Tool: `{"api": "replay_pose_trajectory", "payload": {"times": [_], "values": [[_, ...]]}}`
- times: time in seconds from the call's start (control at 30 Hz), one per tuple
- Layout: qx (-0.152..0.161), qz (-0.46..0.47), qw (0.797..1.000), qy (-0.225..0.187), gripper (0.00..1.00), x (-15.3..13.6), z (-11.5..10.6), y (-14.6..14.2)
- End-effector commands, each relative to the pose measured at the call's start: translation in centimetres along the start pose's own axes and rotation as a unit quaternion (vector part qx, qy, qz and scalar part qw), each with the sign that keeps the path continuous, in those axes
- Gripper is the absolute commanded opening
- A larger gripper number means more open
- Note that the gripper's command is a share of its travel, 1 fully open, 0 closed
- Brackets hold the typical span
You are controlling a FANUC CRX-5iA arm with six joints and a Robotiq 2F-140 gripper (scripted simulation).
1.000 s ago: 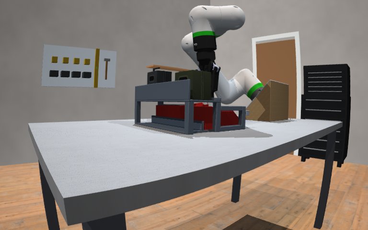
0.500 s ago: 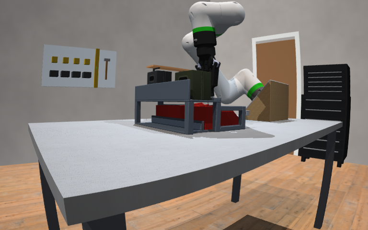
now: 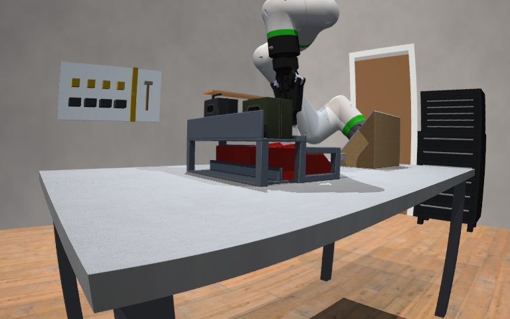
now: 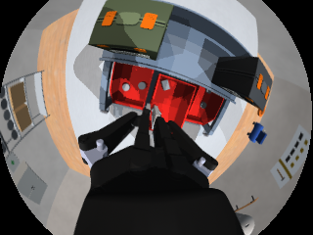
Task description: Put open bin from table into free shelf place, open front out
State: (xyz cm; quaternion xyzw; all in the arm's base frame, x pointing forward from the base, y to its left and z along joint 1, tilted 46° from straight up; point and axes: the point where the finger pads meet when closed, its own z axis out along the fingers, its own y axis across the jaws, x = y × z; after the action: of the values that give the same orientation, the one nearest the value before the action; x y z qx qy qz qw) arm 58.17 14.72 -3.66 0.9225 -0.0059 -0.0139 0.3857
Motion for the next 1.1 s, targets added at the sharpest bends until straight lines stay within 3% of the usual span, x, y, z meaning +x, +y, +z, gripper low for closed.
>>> {"api": "replay_pose_trajectory", "payload": {"times": [0.0, 1.07], "values": [[0.000, 0.000, 1.000, 0.000, 0.06, -0.1, -0.9, 0.0], [0.000, 0.000, 1.000, 0.000, 0.06, -0.6, -4.5, 0.0]]}}
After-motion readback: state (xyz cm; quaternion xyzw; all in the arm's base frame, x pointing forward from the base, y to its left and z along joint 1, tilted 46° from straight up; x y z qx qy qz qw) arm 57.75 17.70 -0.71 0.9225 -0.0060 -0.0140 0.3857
